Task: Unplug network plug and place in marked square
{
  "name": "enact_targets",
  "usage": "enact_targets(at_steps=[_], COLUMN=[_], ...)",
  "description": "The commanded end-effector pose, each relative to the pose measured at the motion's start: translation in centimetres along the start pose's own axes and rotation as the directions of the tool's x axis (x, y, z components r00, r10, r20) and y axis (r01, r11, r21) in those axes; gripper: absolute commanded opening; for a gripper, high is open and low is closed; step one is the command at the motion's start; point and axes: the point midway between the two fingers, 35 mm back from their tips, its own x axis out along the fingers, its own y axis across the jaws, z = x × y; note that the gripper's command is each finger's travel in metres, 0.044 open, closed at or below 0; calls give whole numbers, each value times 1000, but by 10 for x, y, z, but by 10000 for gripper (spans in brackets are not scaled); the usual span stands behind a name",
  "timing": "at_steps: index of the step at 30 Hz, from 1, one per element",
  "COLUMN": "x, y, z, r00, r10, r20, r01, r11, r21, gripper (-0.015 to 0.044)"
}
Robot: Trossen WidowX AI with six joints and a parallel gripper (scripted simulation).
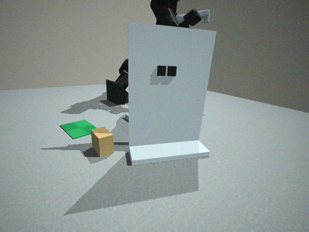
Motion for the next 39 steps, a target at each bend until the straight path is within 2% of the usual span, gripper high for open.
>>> enact_targets(at_steps=[1, 6, 17, 39], x=[-9, -17, -17, -17], y=[-6, -11, -11, -11], z=[1, 2, 2, 2], r00=[1000, 1000, 1000, 1000], r10=[-5, -10, -10, -10], r20=[2, 5, 5, 5], r01=[5, 10, 10, 10], r11=[1000, 1000, 1000, 1000], r21=[-6, -6, -6, -6], gripper=[156, 156, 440, 440])
